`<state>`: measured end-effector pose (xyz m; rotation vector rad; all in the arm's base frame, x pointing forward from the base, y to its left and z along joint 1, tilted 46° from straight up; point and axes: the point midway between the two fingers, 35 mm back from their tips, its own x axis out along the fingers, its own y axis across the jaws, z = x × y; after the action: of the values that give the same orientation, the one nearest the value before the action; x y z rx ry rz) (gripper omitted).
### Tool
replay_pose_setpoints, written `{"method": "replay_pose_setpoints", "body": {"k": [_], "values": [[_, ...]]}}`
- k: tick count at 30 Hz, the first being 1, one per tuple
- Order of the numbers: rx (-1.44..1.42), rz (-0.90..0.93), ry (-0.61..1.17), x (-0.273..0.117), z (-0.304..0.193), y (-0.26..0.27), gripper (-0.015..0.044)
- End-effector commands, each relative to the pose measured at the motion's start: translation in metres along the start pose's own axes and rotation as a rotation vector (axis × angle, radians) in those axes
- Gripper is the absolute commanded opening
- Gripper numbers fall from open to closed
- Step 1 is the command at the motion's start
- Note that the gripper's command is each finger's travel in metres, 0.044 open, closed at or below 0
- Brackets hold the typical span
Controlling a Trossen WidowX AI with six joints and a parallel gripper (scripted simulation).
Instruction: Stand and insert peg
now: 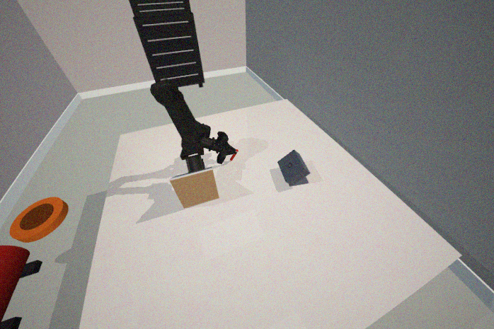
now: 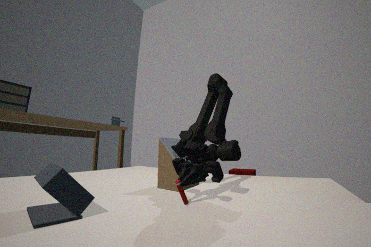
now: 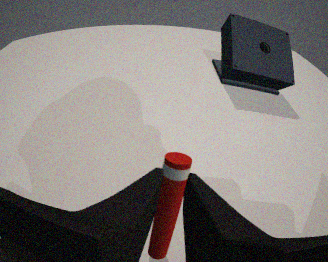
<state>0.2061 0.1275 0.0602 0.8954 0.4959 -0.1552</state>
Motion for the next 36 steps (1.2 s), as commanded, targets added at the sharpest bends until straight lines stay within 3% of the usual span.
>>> {"method": "replay_pose_setpoints", "body": {"k": [1, 28, 36], "values": [[0.001, -0.003, -0.040, -0.002, -0.002, 0.000, 0.0049], [0.000, -0.005, -0.274, -0.017, -0.012, -0.001, 0.0049], [0.000, -0.005, -0.241, -0.019, -0.012, -0.001, 0.0049]]}}
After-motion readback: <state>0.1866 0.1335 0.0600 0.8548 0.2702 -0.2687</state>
